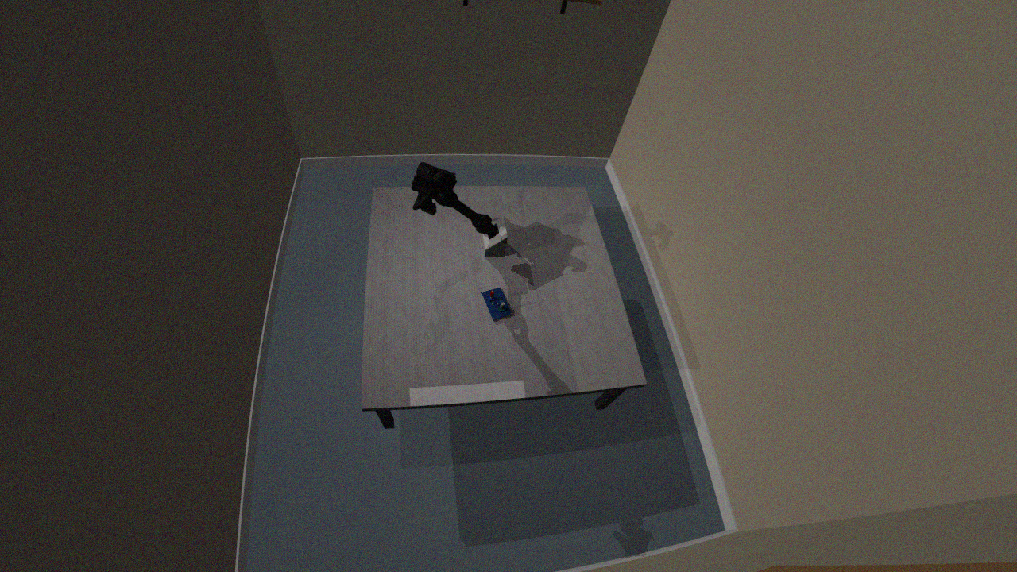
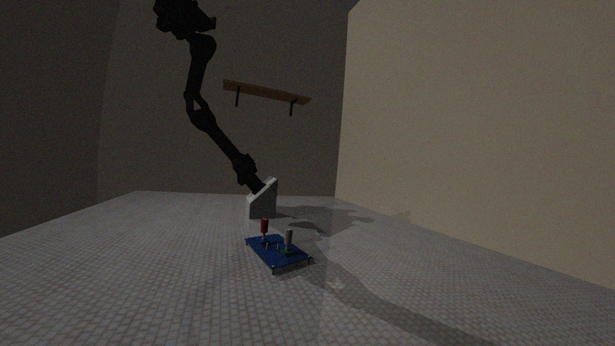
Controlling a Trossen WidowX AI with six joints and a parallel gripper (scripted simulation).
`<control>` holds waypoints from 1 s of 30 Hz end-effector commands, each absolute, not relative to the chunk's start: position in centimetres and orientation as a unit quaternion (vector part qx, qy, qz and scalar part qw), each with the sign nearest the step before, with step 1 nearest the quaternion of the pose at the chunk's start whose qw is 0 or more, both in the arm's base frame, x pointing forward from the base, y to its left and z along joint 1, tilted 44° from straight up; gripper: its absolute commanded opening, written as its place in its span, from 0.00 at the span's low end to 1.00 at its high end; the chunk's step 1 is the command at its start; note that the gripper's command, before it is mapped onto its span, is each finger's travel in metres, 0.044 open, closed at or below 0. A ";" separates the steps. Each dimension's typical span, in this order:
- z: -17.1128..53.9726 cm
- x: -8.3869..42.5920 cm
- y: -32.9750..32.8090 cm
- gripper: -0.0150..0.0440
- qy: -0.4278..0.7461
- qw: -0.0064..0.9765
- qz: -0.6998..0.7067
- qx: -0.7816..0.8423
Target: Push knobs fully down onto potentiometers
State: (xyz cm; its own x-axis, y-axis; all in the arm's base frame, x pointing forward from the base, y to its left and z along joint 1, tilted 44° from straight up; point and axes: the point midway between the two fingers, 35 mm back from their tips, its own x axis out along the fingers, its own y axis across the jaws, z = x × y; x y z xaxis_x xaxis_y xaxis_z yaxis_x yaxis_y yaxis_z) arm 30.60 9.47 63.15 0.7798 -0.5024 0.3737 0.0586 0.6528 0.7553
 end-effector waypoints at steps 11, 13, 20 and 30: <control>58.1 36.5 12.4 0.25 -0.224 0.926 -0.156 0.262; 57.0 37.5 12.8 0.25 -0.206 0.936 -0.160 0.236; 52.4 40.9 13.8 0.25 -0.135 0.965 -0.173 0.145; 45.0 44.9 14.0 0.25 -0.022 0.982 -0.185 0.018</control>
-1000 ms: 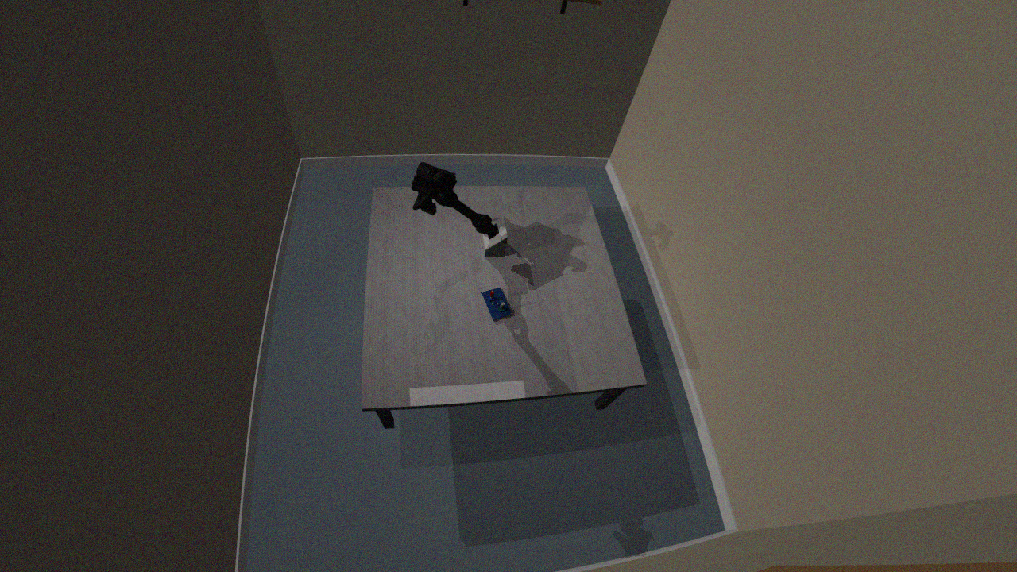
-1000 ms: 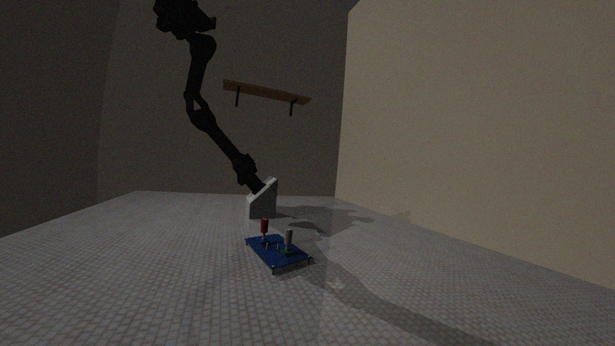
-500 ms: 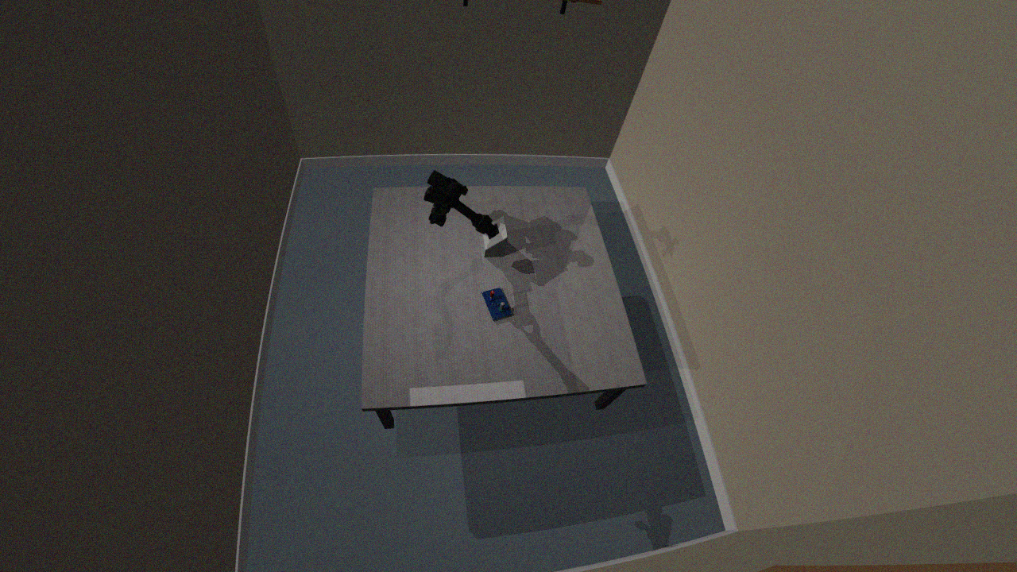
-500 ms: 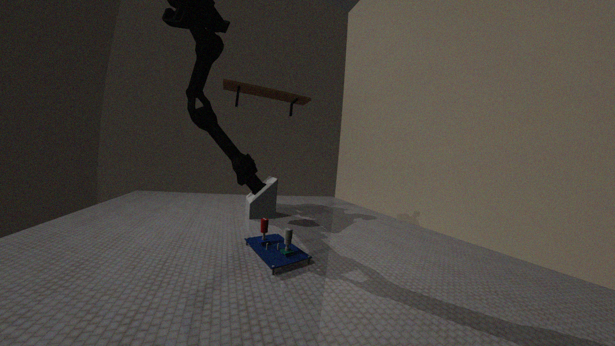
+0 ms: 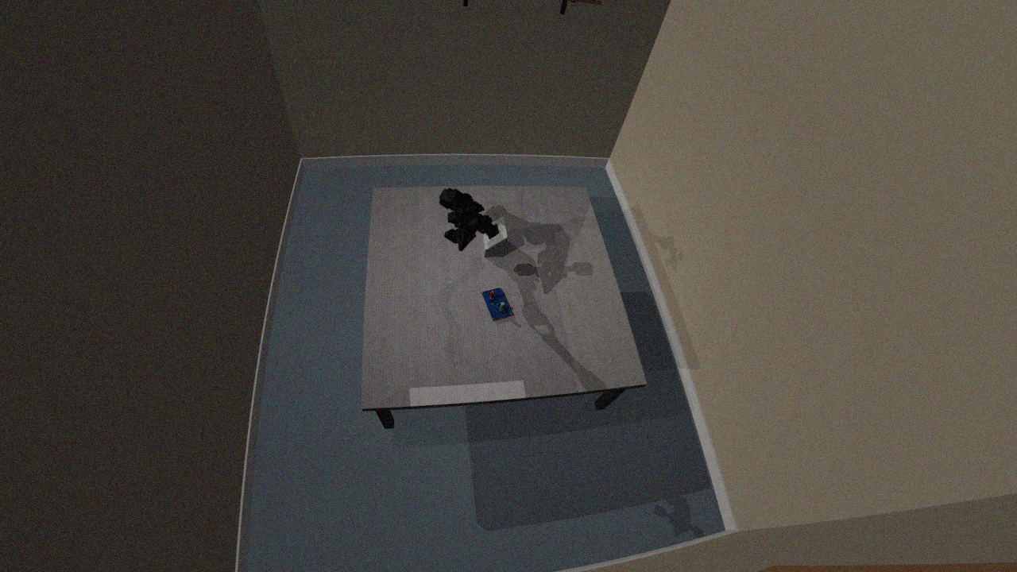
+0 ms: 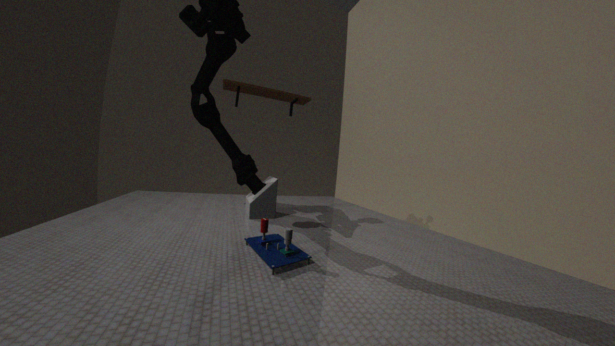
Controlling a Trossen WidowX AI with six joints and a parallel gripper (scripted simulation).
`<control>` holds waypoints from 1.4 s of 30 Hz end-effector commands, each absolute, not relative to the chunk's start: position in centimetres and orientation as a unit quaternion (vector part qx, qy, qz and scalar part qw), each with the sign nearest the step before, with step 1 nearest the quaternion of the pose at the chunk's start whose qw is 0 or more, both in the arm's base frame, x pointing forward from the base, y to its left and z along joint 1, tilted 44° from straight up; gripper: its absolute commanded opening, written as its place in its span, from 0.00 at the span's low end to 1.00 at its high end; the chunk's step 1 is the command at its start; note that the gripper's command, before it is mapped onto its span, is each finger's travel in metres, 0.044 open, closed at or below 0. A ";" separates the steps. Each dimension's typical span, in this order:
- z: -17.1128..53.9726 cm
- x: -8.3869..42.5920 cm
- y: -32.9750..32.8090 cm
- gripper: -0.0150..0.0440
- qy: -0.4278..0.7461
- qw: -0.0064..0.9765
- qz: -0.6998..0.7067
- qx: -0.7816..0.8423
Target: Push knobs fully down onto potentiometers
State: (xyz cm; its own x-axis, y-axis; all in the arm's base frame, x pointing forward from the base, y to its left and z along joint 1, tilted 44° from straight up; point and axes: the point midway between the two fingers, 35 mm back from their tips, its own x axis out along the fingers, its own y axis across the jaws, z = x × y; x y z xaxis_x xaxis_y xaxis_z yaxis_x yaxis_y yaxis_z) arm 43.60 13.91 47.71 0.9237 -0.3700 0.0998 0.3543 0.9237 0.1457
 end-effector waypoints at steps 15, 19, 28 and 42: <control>32.9 47.8 12.0 0.25 0.166 0.956 -0.190 -0.152; 29.7 47.9 11.1 0.25 0.219 0.938 -0.188 -0.192; 22.8 47.1 8.5 0.25 0.338 0.883 -0.178 -0.272; 13.9 43.0 3.9 0.25 0.520 0.759 -0.148 -0.364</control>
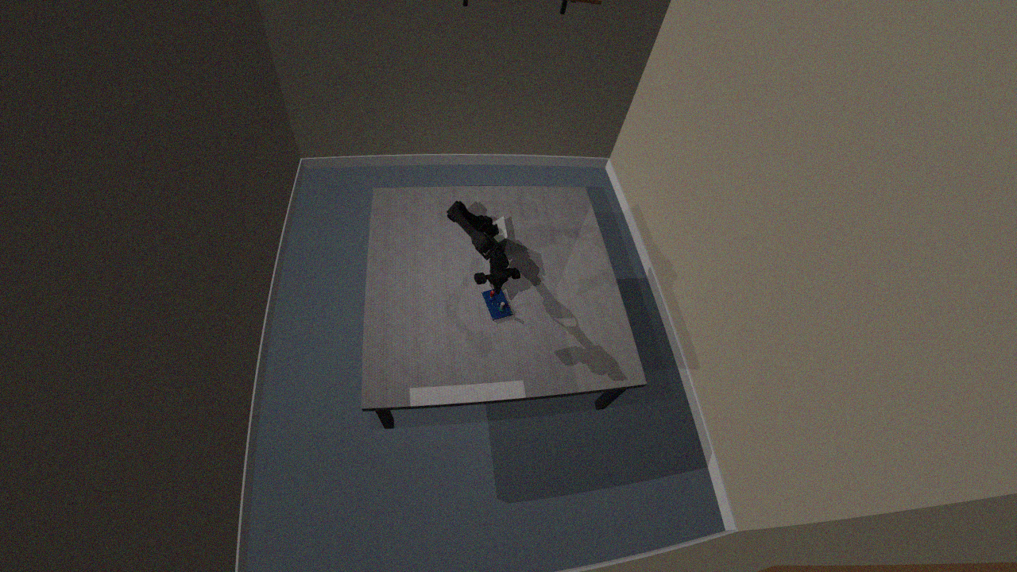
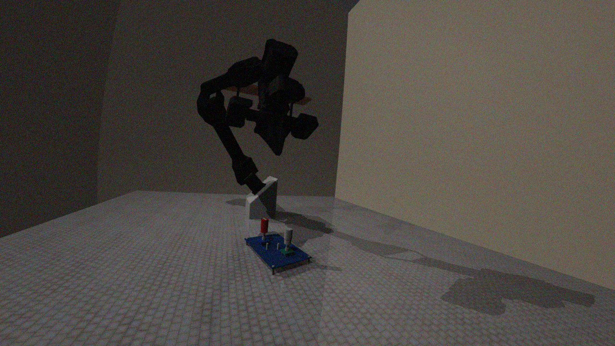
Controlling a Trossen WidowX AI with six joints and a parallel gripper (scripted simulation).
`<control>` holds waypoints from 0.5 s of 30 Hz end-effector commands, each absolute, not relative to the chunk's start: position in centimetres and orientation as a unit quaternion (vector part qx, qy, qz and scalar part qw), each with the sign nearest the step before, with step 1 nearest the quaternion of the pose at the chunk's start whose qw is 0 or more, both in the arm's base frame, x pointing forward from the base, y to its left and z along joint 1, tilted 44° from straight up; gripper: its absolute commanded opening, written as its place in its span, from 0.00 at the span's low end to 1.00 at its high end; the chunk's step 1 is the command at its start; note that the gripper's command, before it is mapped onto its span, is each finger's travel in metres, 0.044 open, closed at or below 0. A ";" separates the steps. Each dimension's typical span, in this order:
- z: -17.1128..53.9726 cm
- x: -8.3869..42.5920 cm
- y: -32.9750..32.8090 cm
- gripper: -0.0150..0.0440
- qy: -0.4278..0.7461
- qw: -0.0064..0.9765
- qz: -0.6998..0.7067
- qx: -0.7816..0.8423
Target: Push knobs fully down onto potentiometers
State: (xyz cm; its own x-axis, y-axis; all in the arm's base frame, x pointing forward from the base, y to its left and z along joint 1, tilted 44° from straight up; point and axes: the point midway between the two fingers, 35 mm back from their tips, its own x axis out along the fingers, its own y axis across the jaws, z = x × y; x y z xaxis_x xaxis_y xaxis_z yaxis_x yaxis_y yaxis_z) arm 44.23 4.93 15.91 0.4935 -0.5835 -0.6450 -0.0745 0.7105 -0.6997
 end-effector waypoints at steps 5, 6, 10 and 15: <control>11.5 40.8 2.3 0.25 0.581 0.704 -0.133 -0.386; 11.0 40.4 1.9 0.25 0.593 0.692 -0.130 -0.390; 9.4 38.4 0.7 0.25 0.640 0.644 -0.116 -0.403; 7.9 35.9 -0.8 0.25 0.694 0.581 -0.097 -0.414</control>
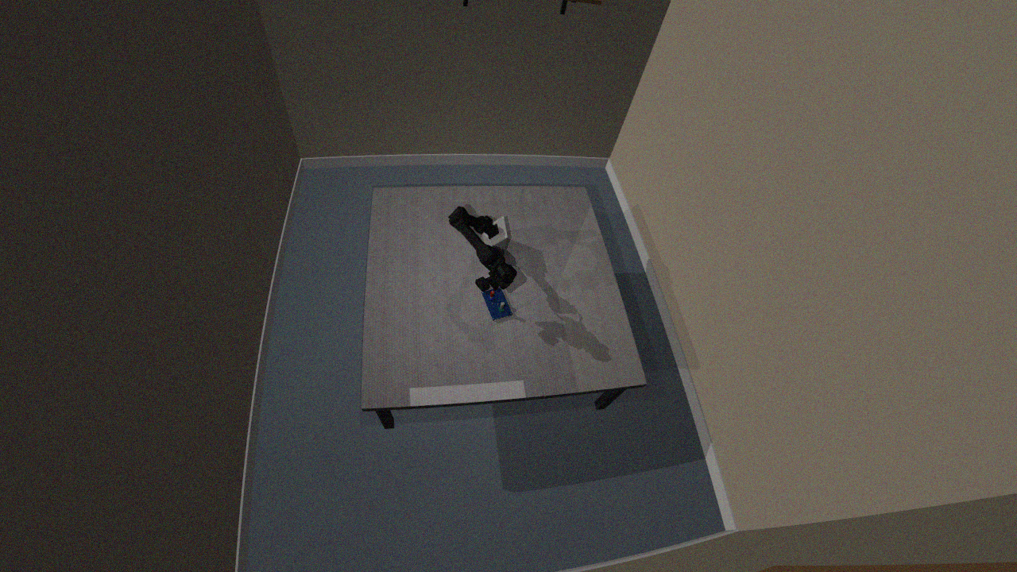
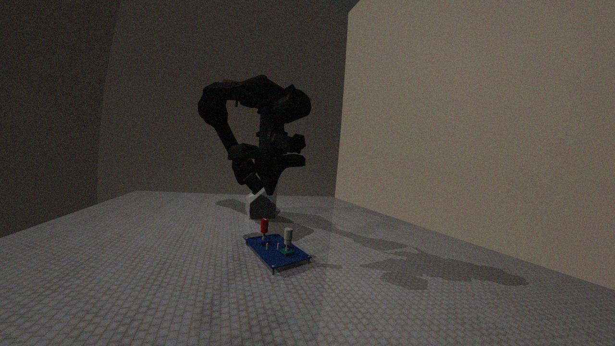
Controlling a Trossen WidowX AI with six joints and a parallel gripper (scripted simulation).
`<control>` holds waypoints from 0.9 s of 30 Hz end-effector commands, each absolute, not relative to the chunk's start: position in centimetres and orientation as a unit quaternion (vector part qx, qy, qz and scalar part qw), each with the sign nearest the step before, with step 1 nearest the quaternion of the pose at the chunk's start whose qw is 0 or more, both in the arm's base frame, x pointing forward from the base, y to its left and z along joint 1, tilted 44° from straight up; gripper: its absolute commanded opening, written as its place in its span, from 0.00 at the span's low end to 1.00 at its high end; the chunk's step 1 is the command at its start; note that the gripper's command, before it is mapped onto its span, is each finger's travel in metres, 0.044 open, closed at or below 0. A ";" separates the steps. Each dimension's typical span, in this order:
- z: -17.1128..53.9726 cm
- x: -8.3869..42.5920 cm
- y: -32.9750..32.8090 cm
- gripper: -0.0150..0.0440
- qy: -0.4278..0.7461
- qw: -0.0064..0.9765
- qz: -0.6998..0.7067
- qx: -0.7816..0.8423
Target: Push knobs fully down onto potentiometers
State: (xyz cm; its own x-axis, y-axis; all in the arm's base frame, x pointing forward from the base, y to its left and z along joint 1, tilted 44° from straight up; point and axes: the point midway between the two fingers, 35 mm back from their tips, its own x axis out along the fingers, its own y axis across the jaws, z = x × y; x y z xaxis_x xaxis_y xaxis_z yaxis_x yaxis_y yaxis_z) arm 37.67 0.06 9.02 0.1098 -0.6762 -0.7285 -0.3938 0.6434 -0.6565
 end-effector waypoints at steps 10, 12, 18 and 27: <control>6.8 35.1 -1.9 0.25 0.710 0.561 -0.091 -0.416; 6.1 35.1 -2.6 0.25 0.710 0.561 -0.091 -0.416; 6.1 35.1 -2.7 0.25 0.710 0.561 -0.091 -0.416; 5.2 35.0 -3.6 0.25 0.710 0.561 -0.091 -0.416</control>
State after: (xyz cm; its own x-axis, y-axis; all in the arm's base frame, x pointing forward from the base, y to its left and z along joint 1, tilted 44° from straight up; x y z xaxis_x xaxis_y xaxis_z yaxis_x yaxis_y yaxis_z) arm 35.13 -3.17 5.58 -0.0239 -0.6885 -0.7248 -0.4832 0.6427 -0.5945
